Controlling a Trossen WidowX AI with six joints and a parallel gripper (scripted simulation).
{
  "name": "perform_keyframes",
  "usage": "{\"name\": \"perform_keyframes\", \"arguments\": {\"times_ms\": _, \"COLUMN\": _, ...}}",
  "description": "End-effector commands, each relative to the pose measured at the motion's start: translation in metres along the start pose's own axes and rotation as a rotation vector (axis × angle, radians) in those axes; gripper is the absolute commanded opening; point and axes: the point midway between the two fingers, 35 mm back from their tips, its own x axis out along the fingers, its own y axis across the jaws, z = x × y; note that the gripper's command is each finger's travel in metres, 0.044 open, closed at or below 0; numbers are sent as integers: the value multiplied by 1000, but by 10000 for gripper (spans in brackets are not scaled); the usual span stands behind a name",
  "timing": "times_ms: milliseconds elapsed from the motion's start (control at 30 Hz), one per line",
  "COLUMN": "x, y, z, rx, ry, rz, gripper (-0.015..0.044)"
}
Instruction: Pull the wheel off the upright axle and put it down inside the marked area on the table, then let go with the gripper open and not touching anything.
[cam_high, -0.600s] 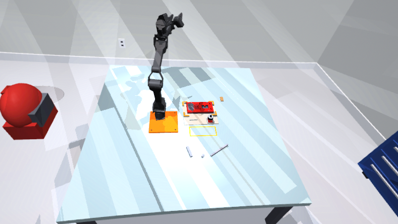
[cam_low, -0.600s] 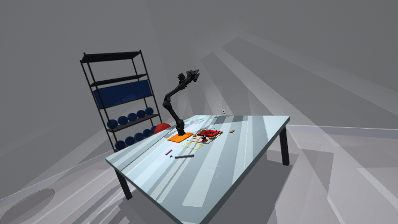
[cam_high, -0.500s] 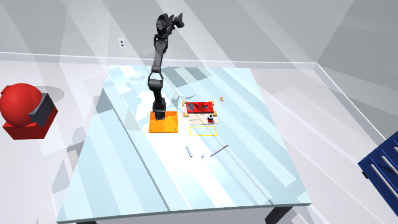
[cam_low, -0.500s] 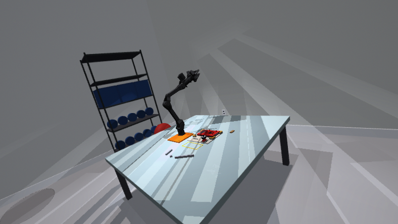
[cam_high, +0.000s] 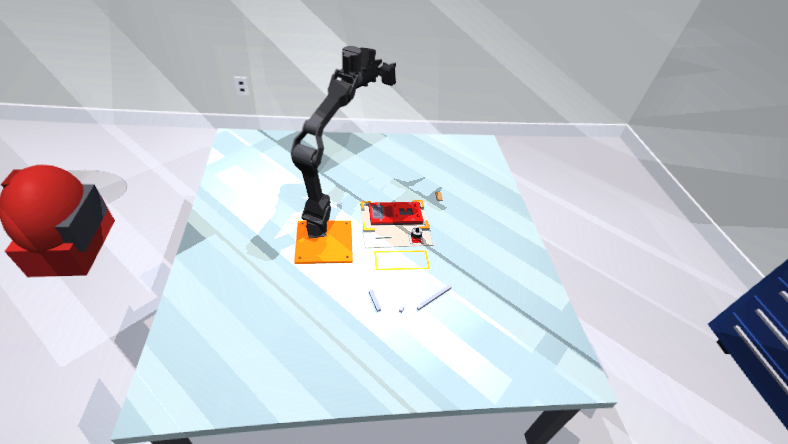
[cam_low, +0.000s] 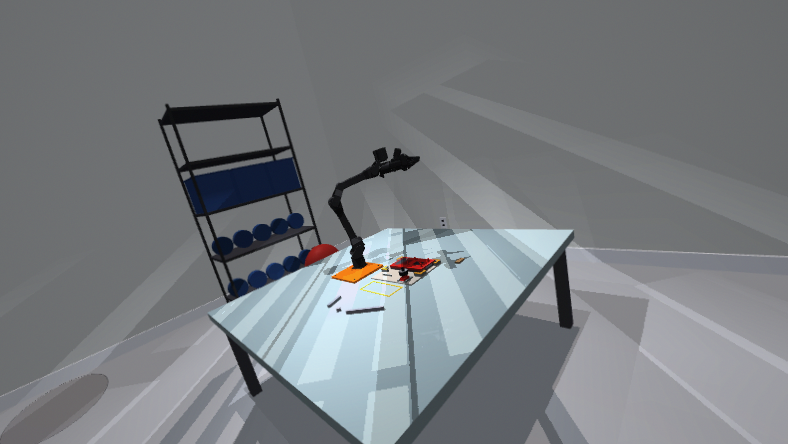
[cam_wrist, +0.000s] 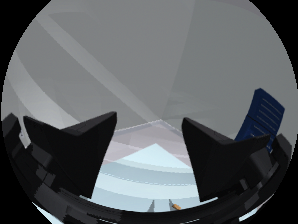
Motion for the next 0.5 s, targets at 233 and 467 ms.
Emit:
{"name": "perform_keyframes", "arguments": {"times_ms": 233, "x": 36, "y": -85, "z": -116, "rx": 352, "ry": 375, "rz": -216, "gripper": 300}}
{"name": "perform_keyframes", "arguments": {"times_ms": 467, "x": 28, "y": -145, "z": -190, "rx": 623, "ry": 584, "rz": -436, "gripper": 300}}
